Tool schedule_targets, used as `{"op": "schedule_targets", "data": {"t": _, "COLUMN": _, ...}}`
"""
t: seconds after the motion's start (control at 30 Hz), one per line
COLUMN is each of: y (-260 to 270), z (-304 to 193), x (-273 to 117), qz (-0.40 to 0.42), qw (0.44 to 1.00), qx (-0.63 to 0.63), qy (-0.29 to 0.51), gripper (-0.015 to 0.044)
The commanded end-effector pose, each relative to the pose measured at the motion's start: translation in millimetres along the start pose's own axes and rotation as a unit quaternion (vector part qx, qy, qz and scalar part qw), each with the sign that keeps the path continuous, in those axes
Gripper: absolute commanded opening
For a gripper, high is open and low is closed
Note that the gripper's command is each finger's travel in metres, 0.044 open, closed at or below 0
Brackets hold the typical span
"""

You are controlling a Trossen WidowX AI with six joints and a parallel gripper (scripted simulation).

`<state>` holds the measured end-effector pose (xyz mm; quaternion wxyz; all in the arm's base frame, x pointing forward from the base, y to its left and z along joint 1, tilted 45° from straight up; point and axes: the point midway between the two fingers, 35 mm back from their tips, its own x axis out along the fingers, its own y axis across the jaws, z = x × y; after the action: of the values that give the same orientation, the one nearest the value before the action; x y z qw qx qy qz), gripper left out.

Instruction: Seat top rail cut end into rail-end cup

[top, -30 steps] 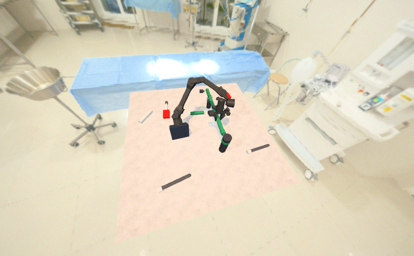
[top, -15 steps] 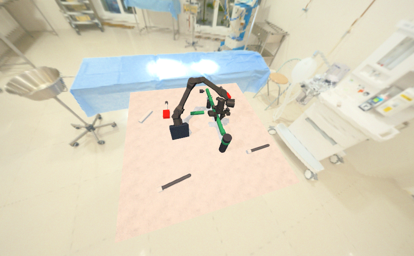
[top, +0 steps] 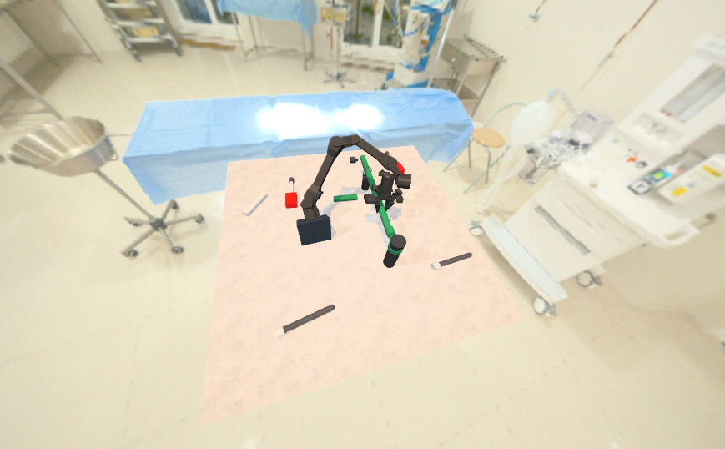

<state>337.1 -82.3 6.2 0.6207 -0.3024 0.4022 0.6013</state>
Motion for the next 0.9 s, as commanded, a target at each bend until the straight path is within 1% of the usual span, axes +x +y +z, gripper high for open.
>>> {"op": "schedule_targets", "data": {"t": 0.0, "y": -1.1, "z": -4.4, "x": -3.5, "qz": -0.004, "qw": 1.000, "qx": -0.001, "qy": 0.005, "gripper": 0.0000}}
{"op": "schedule_targets", "data": {"t": 0.87, "y": -1.6, "z": -8.6, "x": -4.3, "qz": -0.004, "qw": 1.000, "qx": -0.001, "qy": 0.006, "gripper": 0.0000}}
